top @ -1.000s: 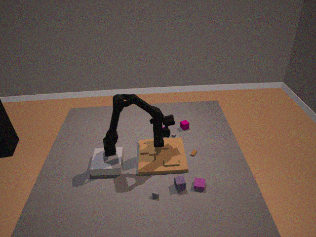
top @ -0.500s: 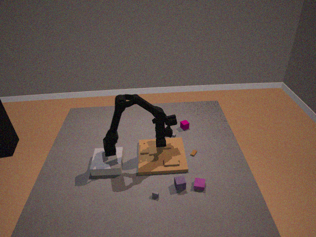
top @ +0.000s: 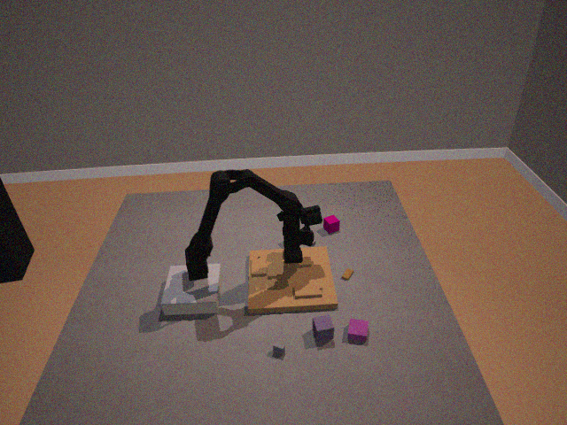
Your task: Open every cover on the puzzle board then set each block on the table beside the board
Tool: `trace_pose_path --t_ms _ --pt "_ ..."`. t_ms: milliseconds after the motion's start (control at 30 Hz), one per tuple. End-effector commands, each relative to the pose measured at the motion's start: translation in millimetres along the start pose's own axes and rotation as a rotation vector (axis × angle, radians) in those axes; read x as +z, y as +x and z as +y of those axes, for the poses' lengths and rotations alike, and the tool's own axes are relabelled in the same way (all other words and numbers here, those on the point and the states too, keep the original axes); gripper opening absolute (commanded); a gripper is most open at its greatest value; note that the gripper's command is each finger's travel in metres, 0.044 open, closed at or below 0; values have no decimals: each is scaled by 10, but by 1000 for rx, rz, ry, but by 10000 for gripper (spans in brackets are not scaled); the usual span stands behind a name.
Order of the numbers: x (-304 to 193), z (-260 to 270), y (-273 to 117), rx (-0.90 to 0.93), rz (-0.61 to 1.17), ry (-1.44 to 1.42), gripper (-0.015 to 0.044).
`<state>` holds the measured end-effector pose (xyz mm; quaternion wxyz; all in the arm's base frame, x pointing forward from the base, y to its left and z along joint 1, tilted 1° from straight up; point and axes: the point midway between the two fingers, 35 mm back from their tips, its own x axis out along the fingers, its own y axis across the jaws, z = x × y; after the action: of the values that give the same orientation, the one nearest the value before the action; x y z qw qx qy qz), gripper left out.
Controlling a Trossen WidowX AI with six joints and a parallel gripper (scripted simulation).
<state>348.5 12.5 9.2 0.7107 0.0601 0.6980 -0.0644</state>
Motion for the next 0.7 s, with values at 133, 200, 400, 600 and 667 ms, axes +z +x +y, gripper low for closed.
trace_pose_path --t_ms 133,200,400,600,667 --pt "95 10 -7 4 -4 -4 0" --pt "115 10 -8 4 -4 -4 0" --pt "176 10 -8 3 -5 -4 0" --pt "236 8 -8 3 -5 -4 0" --pt "256 8 -8 3 -5 -4 0"
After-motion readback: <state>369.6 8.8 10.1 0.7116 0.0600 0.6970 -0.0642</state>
